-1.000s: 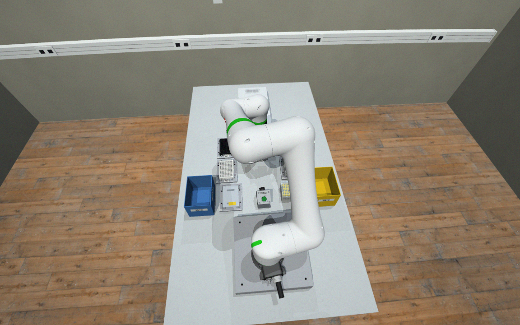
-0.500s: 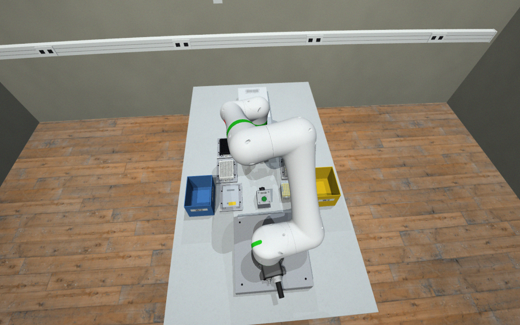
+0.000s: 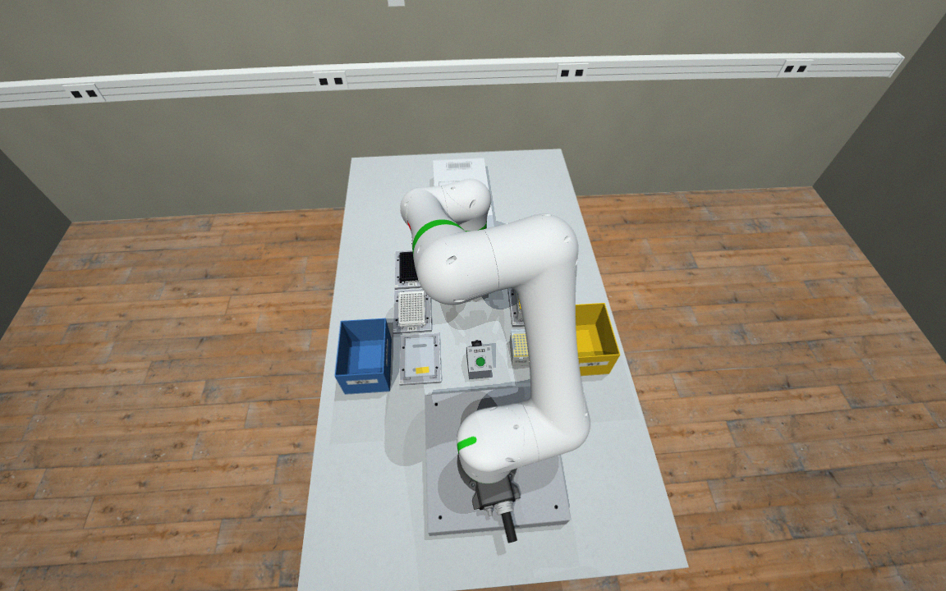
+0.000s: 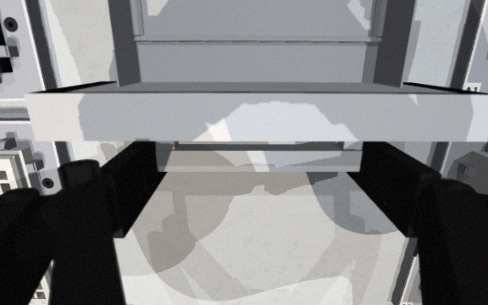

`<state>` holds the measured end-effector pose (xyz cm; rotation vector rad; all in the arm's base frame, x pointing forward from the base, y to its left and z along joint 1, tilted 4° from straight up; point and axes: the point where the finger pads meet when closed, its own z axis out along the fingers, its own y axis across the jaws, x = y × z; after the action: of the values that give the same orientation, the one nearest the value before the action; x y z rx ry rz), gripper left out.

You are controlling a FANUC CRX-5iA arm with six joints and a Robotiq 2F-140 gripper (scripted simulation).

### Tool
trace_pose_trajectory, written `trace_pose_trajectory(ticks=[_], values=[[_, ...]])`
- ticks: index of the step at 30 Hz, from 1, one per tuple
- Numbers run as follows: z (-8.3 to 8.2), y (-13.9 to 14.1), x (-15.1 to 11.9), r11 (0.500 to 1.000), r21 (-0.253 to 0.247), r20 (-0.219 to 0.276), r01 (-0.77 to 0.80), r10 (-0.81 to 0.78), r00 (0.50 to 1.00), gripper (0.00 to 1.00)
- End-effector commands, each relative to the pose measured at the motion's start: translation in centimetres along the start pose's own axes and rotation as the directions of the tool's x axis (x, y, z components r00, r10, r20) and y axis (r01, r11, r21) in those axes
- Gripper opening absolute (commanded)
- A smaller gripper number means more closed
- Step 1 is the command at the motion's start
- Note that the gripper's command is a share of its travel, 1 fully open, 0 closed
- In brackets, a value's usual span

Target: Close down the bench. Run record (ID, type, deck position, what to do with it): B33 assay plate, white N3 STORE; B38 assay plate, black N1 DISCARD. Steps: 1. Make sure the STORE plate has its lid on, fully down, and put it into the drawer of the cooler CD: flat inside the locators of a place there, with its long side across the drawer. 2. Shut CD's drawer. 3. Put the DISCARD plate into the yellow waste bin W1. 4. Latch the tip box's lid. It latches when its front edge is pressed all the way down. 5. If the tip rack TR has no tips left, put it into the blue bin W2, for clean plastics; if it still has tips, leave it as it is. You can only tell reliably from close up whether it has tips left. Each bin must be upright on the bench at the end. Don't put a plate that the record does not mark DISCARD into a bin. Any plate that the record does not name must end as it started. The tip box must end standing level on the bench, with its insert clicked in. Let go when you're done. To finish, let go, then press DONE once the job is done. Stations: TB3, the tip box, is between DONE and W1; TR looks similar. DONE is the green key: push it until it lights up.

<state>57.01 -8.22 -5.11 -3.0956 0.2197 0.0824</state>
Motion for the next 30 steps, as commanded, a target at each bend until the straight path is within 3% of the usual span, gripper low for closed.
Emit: trace_pose_trajectory(ticks=[1,30], values=[[-0.1,0.0,-0.5,1.0,0.0,-0.002,0.0,0.0,1.0,0.78],[-0.1,0.0,-3.3,1.0,0.0,-0.002,0.0,0.0,1.0,0.78]])
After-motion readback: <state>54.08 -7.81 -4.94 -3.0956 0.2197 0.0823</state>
